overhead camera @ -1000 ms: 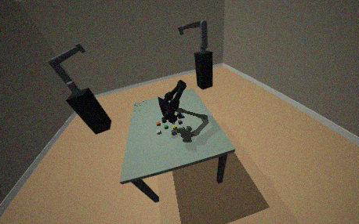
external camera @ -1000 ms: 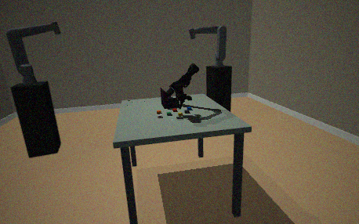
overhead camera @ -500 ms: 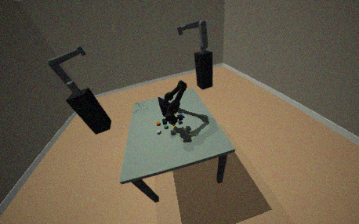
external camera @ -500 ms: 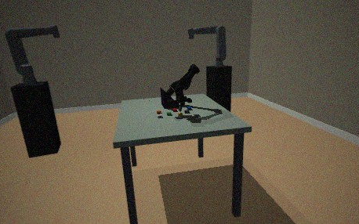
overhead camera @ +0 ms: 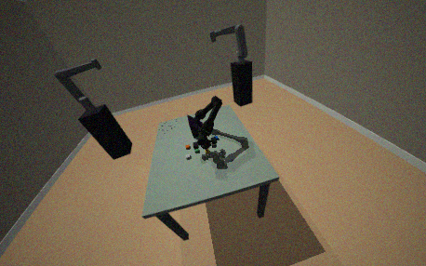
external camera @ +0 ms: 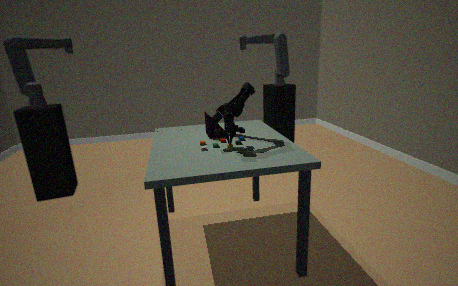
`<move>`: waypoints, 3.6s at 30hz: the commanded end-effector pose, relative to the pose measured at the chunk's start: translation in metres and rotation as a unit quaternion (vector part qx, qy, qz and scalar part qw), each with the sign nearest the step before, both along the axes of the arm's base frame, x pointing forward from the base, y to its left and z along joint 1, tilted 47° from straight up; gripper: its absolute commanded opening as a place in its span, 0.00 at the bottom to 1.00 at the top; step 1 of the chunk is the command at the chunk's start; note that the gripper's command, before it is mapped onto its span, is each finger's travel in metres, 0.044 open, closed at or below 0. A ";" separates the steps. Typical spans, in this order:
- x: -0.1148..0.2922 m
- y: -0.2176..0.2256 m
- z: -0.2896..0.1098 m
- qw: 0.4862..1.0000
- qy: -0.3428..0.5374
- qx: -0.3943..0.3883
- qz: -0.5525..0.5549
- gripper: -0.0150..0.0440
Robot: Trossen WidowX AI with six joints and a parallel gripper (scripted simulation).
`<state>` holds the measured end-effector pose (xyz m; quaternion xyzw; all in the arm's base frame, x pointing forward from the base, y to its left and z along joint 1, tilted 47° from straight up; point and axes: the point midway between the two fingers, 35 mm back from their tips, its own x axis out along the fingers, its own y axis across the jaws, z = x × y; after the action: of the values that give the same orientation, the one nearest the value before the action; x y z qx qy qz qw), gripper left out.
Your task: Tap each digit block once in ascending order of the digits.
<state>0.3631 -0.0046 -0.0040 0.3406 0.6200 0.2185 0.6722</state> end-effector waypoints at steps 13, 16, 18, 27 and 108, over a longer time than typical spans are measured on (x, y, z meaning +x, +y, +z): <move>-0.014 -0.075 0.072 1.000 0.001 0.000 0.001 0.29; -0.015 -0.077 0.074 1.000 0.001 0.001 0.001 0.29; -0.015 -0.077 0.074 1.000 0.001 0.001 0.001 0.29; -0.020 -0.138 0.014 1.000 0.020 -0.008 -0.013 0.29; -0.067 0.017 0.154 1.000 0.003 -0.002 -0.001 0.93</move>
<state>0.3235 -0.0196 0.1129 0.3333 0.6207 0.2126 0.6770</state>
